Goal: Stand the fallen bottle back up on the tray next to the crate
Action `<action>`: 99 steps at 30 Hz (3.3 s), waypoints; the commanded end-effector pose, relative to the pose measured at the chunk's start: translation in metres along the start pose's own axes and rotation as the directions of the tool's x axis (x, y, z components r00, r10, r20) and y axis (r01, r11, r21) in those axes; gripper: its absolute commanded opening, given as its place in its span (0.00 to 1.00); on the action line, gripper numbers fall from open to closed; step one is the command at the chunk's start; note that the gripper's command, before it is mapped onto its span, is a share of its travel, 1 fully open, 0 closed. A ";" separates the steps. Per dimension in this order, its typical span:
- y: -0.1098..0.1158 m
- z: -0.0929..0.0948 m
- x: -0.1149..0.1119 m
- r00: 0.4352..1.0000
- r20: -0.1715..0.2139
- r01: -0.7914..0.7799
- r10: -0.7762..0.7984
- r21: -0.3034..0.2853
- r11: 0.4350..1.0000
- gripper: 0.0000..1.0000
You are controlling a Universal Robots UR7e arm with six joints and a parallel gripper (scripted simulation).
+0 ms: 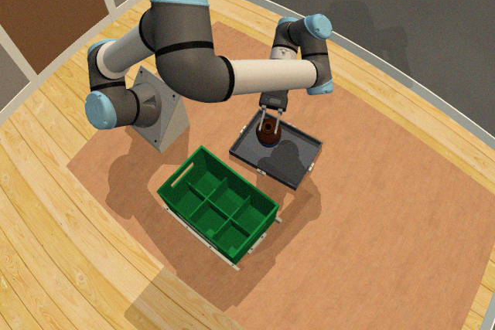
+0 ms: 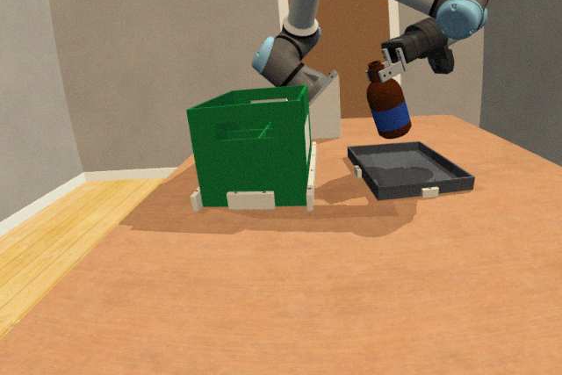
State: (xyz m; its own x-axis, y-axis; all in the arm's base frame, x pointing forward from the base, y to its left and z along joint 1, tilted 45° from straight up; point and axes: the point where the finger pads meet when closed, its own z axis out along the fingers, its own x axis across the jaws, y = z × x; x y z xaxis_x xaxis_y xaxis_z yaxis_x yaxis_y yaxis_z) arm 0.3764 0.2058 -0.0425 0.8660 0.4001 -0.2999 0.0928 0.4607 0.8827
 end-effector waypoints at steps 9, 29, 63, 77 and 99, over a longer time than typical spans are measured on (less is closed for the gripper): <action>0.000 0.000 0.000 1.000 0.002 -0.001 0.001 -0.001 1.000 0.00; 0.000 0.000 0.000 1.000 0.002 0.000 0.000 -0.001 1.000 0.00; -0.019 0.008 -0.001 1.000 0.001 0.004 -0.004 -0.002 1.000 0.00; -0.033 0.013 -0.001 1.000 0.001 0.004 -0.004 -0.002 1.000 0.00; -0.052 0.020 0.000 1.000 0.001 0.002 -0.002 -0.001 1.000 0.00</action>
State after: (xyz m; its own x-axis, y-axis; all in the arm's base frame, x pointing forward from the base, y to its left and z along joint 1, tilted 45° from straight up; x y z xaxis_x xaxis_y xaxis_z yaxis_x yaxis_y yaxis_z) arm 0.3809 0.1711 -0.0769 0.8674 0.3982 -0.2984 0.0922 0.4607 0.8828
